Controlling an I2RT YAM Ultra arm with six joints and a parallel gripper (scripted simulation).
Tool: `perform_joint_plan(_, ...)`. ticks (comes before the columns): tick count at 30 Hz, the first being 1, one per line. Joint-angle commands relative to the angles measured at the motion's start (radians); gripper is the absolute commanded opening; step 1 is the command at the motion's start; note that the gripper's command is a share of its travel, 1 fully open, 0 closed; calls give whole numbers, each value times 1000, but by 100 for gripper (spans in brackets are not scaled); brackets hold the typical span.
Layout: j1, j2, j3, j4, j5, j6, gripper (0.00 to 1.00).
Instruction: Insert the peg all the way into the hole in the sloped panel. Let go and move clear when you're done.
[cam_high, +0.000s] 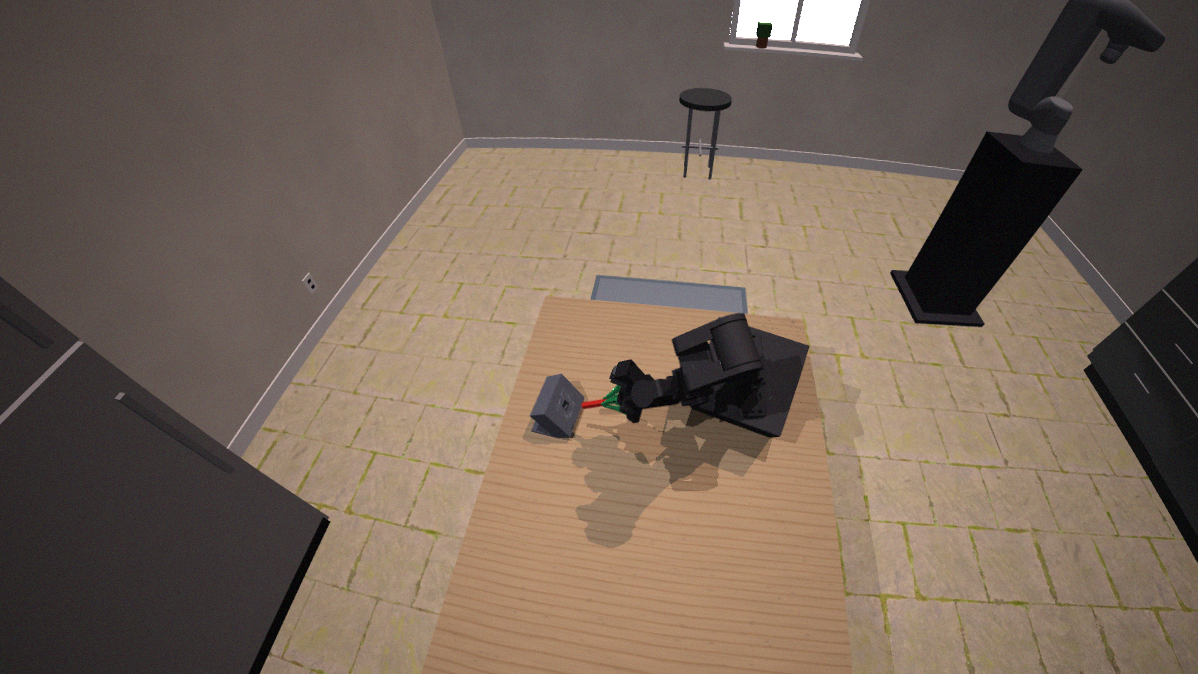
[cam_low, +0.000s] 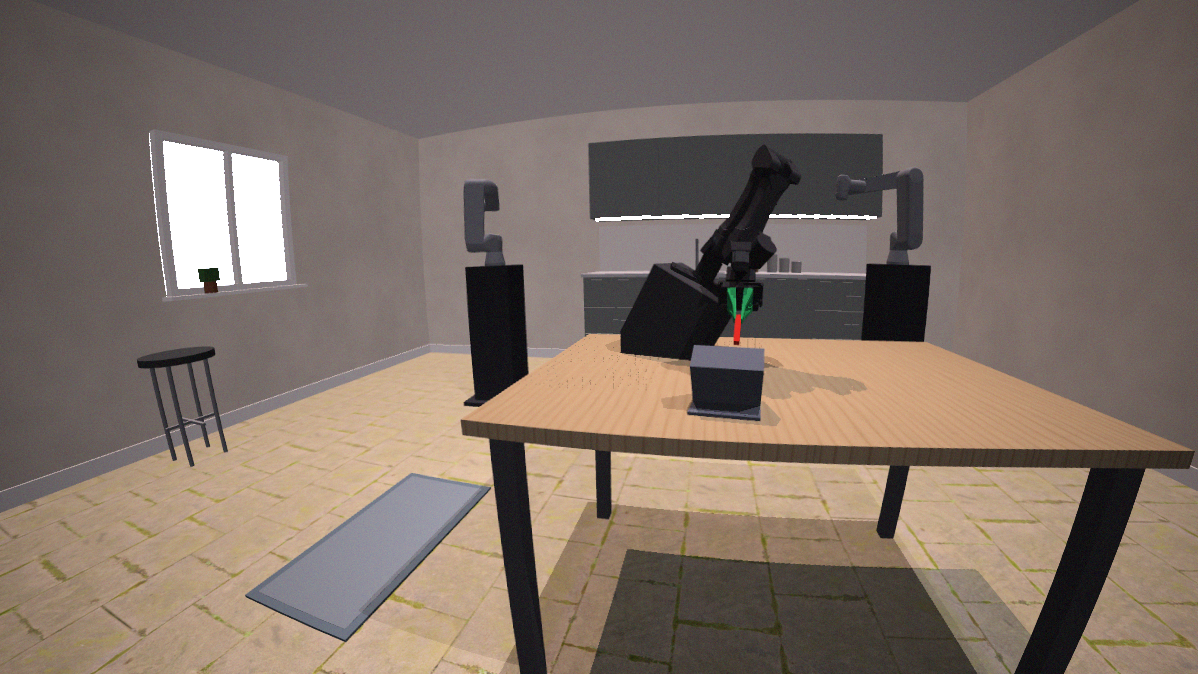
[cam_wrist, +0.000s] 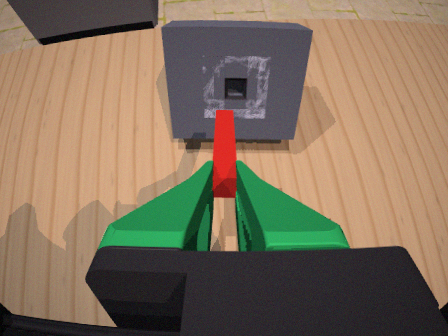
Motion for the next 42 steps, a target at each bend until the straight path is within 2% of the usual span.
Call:
perform_joint_plan(1,-22,25,-28,57,3,-8,0)
perform_joint_plan(24,-54,168,8,193,-29,-27,0)
perform_joint_plan(42,-79,233,95,175,-52,-37,0)
